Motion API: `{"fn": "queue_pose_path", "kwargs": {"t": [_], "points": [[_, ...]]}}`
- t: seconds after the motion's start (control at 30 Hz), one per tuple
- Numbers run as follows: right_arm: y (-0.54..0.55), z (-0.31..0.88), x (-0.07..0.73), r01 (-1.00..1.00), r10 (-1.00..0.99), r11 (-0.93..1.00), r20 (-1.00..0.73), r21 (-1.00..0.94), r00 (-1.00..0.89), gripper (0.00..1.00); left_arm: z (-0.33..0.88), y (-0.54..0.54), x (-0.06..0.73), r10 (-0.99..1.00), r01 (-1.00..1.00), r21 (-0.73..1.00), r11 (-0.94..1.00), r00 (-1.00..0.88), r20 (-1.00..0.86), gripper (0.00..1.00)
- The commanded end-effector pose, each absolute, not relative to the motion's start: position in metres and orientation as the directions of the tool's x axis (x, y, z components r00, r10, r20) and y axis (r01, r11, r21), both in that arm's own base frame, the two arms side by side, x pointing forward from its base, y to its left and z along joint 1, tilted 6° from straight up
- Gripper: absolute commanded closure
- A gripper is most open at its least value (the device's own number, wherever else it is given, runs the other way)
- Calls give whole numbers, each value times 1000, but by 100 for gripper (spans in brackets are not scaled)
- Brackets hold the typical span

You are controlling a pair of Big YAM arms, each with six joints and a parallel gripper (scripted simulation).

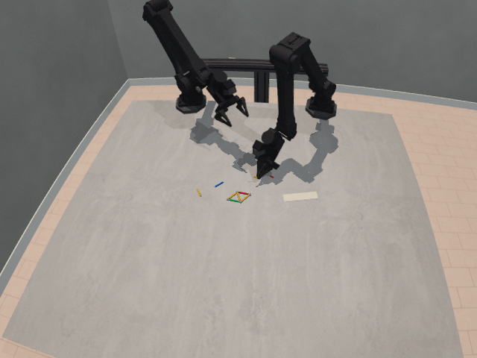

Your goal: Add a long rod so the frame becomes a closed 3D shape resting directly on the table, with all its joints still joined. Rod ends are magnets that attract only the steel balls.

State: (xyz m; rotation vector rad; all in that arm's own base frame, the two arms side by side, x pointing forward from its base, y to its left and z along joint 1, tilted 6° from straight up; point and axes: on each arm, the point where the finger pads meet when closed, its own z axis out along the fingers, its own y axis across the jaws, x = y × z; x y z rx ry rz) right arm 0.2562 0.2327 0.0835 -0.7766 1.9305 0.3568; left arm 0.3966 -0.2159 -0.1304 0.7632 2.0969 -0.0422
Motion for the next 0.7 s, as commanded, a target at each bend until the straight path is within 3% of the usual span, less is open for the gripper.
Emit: {"fn": "queue_pose_path", "kwargs": {"t": [0.0,0.33,0.67], "points": [[238,95,262,-653,-346,753,-893,-82,-287,0,-123,-213,403,508,534,275,799,-358,-784,100],[238,95,262,-653,-346,753,-893,-82,-287,0,-122,-214,404,519,551,335,765,-216,-827,100],[238,95,262,-653,-346,753,-893,-82,-287,0,-115,-218,407,498,547,327,771,-197,-844,100]]}}
